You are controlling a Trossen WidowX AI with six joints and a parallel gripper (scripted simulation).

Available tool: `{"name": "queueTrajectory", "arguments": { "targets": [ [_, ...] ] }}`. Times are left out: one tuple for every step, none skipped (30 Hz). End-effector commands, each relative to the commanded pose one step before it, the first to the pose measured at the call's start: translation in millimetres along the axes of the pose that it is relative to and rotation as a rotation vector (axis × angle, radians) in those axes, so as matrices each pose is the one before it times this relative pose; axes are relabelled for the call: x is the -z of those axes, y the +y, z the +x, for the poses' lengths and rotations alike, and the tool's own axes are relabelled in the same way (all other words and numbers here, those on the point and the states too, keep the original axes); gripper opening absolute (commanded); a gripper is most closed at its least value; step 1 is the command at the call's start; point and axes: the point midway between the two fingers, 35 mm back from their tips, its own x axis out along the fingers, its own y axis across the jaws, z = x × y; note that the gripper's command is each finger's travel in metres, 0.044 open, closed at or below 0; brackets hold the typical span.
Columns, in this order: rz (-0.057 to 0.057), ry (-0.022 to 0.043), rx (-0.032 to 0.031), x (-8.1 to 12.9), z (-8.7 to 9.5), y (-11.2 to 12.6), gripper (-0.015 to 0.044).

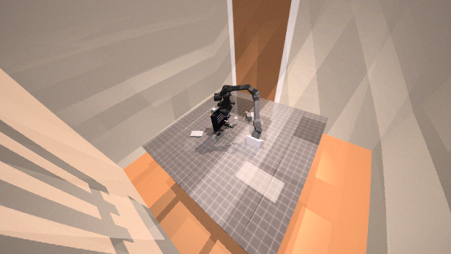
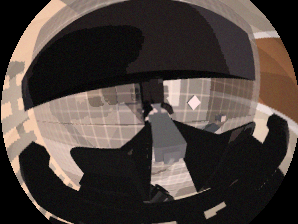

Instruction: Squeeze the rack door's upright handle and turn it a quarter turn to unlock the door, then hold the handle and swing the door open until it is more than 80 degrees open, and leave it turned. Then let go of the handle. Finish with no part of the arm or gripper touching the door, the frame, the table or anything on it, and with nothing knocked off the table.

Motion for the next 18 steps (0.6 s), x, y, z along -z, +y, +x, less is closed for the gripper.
{"name": "queueTrajectory", "arguments": {
  "targets": [
    [-0.0044, -0.00057, 0.00141, -0.11, 0.19, 0.02, 0.0061],
    [0.0000, 0.00000, 0.00000, 0.00, 0.00, 0.00, 0.0055],
    [0.0000, 0.00000, 0.00000, 0.00, 0.00, 0.00, 0.0048],
    [0.0000, 0.00000, 0.00000, 0.00, 0.00, 0.00, 0.0041],
    [0.0000, 0.00000, 0.00000, 0.00, 0.00, 0.00, 0.0035],
    [0.0000, 0.00000, 0.00000, 0.00, 0.00, 0.00, 0.0028],
    [0.0000, 0.00000, 0.00000, 0.00, 0.00, 0.00, 0.0021],
    [0.0000, 0.00000, 0.00000, 0.00, 0.00, 0.00, 0.0015],
    [0.0000, 0.00000, 0.00000, 0.00, 0.00, 0.00, 0.0013],
    [0.0000, 0.00000, 0.00000, 0.00, 0.00, 0.00, 0.0013],
    [0.0000, 0.00000, 0.00000, 0.00, 0.00, 0.00, 0.0013],
    [0.0081, 0.00000, 0.00000, 0.00, 0.00, 0.00, 0.0013],
    [0.0243, 0.00000, 0.00000, 0.00, 0.00, 0.00, 0.0013],
    [0.0405, 0.00000, 0.00000, 0.00, 0.00, 0.00, 0.0013],
    [0.0493, 0.00000, 0.00000, 0.00, 0.00, 0.00, 0.0013],
    [0.0493, 0.00000, 0.00000, 0.00, 0.00, 0.00, 0.0013],
    [0.0493, 0.00000, 0.00000, 0.00, 0.00, 0.00, 0.0013],
    [0.0493, 0.00000, 0.00000, 0.00, 0.00, 0.00, 0.0013]
  ]
}}
